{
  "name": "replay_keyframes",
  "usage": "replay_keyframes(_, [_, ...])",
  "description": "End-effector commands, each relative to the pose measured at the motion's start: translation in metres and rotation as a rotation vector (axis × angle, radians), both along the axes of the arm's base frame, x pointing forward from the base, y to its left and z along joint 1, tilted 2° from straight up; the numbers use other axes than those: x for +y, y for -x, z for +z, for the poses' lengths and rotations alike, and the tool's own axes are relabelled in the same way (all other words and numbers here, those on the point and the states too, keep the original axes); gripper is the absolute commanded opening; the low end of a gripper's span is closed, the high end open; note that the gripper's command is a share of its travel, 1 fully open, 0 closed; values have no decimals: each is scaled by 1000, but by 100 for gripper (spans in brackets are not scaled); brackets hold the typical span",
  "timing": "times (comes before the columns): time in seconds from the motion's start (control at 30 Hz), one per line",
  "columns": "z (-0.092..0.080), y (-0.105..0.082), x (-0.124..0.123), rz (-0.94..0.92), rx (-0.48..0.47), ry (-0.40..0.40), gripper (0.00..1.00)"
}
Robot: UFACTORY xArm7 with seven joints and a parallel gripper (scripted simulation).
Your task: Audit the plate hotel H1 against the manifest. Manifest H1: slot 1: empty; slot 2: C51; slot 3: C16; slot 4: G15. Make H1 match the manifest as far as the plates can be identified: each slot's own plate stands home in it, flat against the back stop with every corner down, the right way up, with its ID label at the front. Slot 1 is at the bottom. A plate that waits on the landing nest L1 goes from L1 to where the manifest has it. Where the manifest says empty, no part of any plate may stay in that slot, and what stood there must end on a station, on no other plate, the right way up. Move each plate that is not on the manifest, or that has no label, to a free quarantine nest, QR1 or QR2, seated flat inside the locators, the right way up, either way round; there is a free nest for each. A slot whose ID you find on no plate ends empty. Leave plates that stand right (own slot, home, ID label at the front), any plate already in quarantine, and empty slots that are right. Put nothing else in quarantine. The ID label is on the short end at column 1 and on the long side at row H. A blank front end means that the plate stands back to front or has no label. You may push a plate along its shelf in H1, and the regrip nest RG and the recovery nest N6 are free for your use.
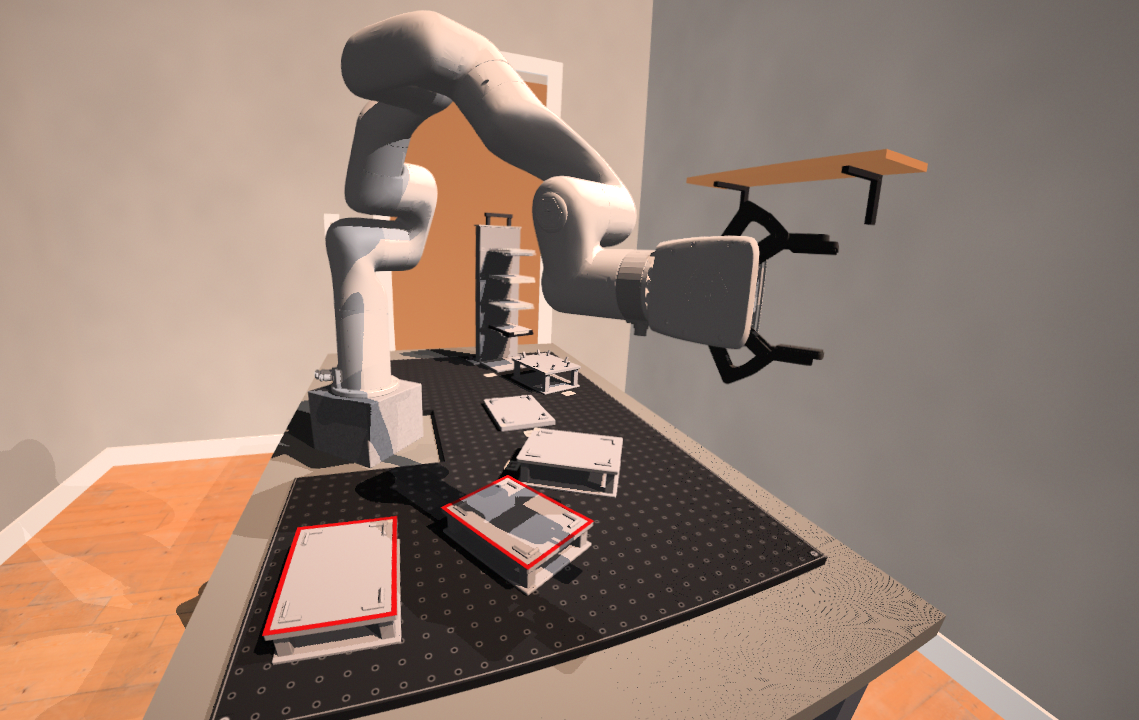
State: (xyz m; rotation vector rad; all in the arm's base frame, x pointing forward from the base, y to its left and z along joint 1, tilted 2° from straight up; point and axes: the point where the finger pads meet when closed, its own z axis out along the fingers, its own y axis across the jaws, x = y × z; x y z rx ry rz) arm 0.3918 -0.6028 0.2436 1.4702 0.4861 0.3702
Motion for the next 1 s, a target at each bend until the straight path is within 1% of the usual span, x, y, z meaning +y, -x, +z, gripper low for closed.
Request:
replay_keyframes(0.0, [3,0,-1,0,-3,4,100])
replay_keyframes(0.53, [3,0,-1,0,-3,4,100])
replay_keyframes(0.97, [46,1,-1,0,-3,5,100])
